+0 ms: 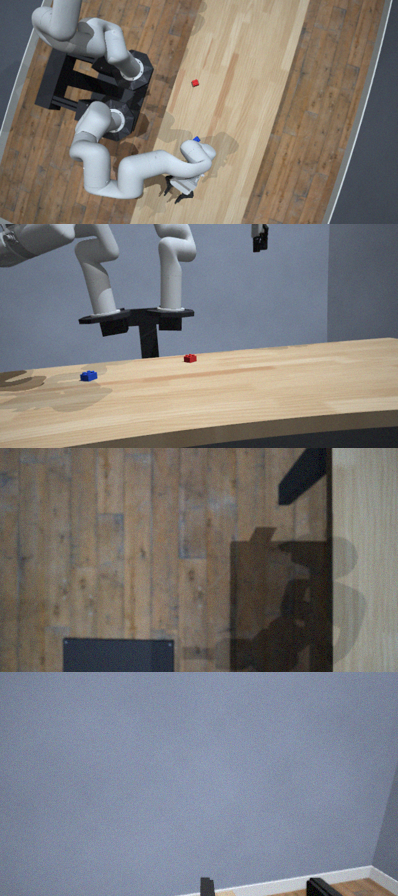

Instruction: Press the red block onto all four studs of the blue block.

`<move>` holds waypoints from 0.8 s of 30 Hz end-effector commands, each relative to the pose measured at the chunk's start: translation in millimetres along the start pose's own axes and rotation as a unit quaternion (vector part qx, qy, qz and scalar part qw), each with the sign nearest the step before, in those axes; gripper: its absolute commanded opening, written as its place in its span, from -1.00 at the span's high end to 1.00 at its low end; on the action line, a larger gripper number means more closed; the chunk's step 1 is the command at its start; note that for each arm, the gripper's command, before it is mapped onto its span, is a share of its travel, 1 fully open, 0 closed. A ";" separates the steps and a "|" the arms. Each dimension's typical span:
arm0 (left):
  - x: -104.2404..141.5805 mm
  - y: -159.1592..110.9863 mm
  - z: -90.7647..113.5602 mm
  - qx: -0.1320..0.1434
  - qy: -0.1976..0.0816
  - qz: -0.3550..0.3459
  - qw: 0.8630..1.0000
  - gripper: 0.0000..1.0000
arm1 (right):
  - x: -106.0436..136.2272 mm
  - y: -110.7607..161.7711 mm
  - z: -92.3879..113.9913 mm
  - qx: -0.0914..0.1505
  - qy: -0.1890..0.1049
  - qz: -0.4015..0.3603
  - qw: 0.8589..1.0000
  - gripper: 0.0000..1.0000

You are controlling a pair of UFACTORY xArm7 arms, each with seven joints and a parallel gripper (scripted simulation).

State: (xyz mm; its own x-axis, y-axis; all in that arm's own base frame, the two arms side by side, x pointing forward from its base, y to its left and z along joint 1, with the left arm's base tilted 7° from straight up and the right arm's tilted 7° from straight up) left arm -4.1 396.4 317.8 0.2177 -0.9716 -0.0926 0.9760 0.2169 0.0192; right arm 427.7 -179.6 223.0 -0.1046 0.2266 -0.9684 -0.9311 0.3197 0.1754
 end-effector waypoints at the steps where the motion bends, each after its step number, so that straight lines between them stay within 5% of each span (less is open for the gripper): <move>1: -0.5 0.1 0.9 0.000 0.001 0.000 1.000 -1.00 | -1.1 -0.2 0.5 0.000 0.000 -0.001 1.000 -0.18; 8: -0.5 0.1 0.9 0.000 0.001 0.000 1.000 -1.00 | -1.1 -0.2 0.5 0.000 0.000 -0.001 1.000 -0.18; 13: -0.5 0.1 0.9 0.000 0.001 0.000 1.000 -1.00 | -4.0 5.3 -0.1 -0.098 -0.038 0.105 0.989 -0.18; 24: -0.5 0.1 0.9 0.000 0.001 0.000 1.000 -1.00 | -4.0 5.3 -0.1 -0.098 -0.038 0.105 0.989 -0.18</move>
State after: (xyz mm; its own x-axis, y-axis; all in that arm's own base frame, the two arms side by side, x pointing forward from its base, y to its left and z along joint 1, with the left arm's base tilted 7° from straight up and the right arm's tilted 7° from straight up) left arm -4.1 396.4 317.8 0.2178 -0.9716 -0.0926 0.9760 0.2169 0.0192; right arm 422.6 -179.0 226.5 -0.2864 0.3393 -0.8960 -0.9411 0.0760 0.3296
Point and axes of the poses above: on each arm, the point where the finger pads meet when closed, its own z axis back along the fingers, its own y axis across the jaws, x = y × z, the point moved 3 cm from there along z, back along the fingers, and after that the axes turned 12 degrees about z, right-handed, at the moved point
